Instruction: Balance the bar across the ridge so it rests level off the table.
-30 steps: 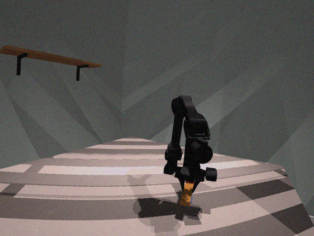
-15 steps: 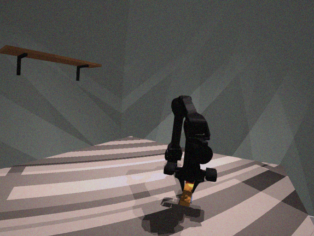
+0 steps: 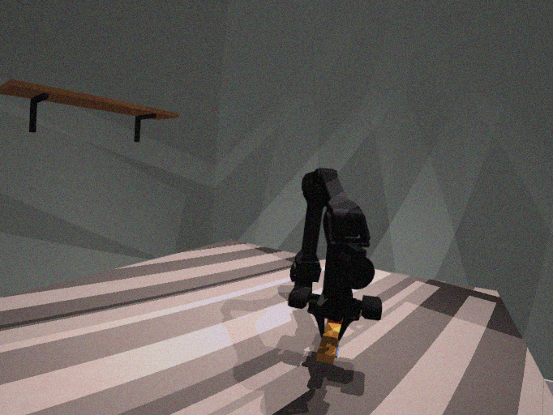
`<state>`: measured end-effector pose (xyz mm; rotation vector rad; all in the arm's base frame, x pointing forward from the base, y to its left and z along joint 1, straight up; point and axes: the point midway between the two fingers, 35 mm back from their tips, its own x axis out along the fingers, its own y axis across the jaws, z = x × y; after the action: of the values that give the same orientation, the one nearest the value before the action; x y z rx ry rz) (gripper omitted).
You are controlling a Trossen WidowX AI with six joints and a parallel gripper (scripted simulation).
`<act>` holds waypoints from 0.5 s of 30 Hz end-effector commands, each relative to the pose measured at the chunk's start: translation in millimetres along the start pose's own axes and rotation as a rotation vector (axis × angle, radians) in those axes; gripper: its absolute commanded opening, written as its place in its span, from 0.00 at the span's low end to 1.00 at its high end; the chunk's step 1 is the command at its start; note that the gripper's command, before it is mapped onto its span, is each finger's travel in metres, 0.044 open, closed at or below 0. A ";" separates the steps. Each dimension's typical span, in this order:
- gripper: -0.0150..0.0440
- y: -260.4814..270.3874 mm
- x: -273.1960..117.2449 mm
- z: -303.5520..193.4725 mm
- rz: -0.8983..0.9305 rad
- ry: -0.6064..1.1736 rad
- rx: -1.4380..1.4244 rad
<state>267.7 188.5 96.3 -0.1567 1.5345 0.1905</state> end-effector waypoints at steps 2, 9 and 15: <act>0.25 -0.7 0.9 0.3 -0.005 -0.002 0.001; 0.25 -0.7 1.4 0.2 -0.005 -0.002 0.001; 0.25 -0.7 1.9 0.1 -0.005 -0.002 0.001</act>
<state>267.6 188.4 95.2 -0.1567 1.5345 0.1904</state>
